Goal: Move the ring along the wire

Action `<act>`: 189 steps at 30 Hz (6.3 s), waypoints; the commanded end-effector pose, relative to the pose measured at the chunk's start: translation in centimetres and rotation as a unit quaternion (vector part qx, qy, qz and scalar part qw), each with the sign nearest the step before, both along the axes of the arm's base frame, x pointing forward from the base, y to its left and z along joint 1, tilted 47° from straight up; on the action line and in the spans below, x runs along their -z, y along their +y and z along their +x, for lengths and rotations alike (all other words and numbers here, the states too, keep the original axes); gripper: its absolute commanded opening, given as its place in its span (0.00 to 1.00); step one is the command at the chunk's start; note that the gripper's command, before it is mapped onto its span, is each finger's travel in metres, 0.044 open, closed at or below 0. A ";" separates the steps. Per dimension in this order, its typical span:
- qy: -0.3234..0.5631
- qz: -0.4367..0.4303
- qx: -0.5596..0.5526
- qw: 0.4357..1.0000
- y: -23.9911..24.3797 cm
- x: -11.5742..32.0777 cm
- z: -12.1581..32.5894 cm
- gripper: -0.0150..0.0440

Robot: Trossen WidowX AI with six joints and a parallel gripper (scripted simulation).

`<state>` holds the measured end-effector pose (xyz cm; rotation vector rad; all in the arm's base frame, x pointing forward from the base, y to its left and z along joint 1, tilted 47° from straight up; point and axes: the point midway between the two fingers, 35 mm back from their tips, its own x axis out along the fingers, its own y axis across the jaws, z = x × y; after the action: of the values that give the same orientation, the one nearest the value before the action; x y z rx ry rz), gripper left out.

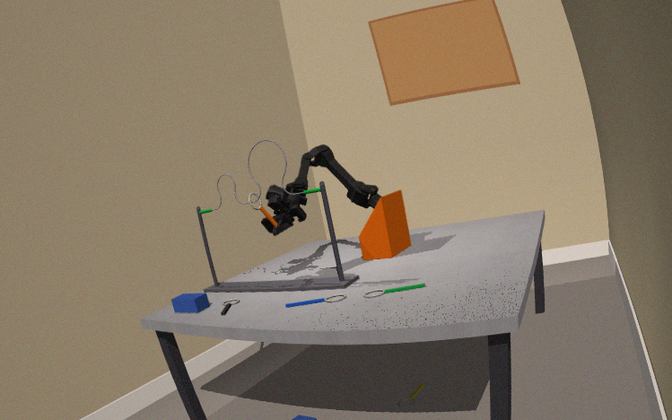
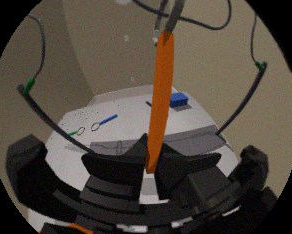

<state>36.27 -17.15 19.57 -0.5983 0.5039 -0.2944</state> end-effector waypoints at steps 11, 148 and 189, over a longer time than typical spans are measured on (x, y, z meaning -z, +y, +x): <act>-0.006 0.145 0.006 0.989 4.2 2.1 0.0 0.00; -0.022 0.585 0.023 0.811 22.8 -8.8 1.3 0.00; -0.012 0.361 0.014 0.932 21.1 -8.0 1.3 0.00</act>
<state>37.54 4.09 27.59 0.1650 0.5531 -0.1158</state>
